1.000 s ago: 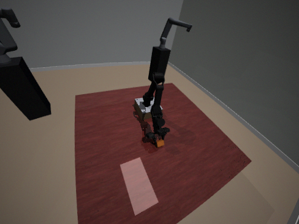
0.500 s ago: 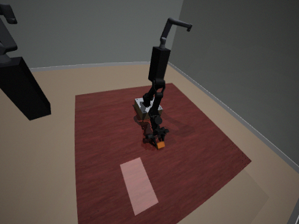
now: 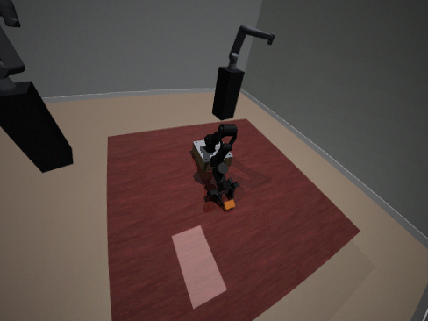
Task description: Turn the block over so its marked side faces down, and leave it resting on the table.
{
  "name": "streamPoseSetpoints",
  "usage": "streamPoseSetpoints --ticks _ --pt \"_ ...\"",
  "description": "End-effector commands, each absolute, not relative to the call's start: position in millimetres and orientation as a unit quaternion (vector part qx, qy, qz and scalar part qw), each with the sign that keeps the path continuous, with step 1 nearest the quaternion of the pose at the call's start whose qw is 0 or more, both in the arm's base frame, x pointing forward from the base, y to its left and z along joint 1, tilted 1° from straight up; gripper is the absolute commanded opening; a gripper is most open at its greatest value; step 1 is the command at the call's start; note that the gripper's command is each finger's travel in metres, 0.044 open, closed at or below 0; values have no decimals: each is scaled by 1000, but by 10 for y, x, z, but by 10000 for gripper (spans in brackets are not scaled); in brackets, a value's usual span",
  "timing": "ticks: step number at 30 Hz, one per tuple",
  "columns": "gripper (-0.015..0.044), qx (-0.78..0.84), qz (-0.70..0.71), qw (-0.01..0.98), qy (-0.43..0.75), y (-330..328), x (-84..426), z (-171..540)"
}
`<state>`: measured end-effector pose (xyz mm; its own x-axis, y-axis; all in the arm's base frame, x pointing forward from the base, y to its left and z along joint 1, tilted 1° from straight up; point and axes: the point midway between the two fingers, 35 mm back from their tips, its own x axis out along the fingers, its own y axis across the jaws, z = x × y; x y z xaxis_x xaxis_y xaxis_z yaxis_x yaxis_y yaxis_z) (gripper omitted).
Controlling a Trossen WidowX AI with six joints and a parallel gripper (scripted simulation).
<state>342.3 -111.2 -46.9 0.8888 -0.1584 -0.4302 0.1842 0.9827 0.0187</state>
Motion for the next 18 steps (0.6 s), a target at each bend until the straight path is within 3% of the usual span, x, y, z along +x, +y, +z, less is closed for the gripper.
streamPoseSetpoints --ticks 1,18 --pt "0 30 -88 974 205 -1095 3383 -448" --pt "0 29 -88 975 201 -1095 3381 -410"
